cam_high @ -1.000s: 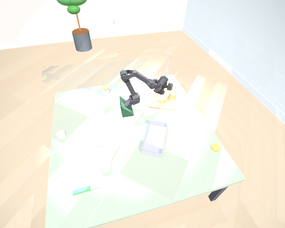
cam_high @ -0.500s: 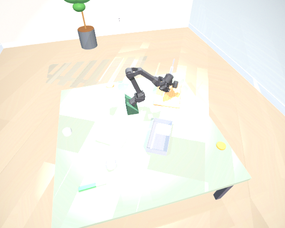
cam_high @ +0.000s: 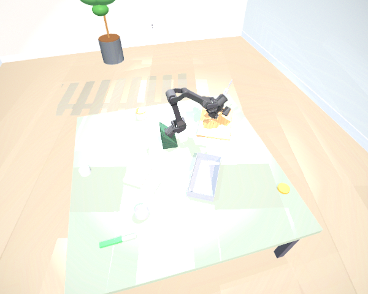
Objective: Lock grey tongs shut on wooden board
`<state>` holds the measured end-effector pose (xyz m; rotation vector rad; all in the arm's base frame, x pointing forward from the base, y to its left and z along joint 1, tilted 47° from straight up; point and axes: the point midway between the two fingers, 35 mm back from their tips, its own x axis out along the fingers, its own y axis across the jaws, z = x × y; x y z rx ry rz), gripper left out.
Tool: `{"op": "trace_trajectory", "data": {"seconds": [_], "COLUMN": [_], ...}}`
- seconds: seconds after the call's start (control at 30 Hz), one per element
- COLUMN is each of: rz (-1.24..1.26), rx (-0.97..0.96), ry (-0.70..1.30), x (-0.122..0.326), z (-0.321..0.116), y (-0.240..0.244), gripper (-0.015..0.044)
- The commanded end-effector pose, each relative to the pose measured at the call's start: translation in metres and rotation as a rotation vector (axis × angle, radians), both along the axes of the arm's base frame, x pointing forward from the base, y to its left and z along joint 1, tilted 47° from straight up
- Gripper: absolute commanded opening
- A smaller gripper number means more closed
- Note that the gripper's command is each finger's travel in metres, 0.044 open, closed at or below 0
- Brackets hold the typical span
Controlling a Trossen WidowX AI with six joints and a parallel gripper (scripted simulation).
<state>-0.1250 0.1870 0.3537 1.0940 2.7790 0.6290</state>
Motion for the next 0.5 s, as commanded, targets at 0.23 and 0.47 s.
{"op": "trace_trajectory", "data": {"seconds": [0.23, 0.47], "rz": [-0.078, -0.135], "rx": [-0.227, -0.356], "ry": [-0.024, -0.092], "x": [-0.011, -0.018], "z": [0.005, -0.001], "y": [0.013, 0.016], "gripper": [-0.0150, -0.0150]}}
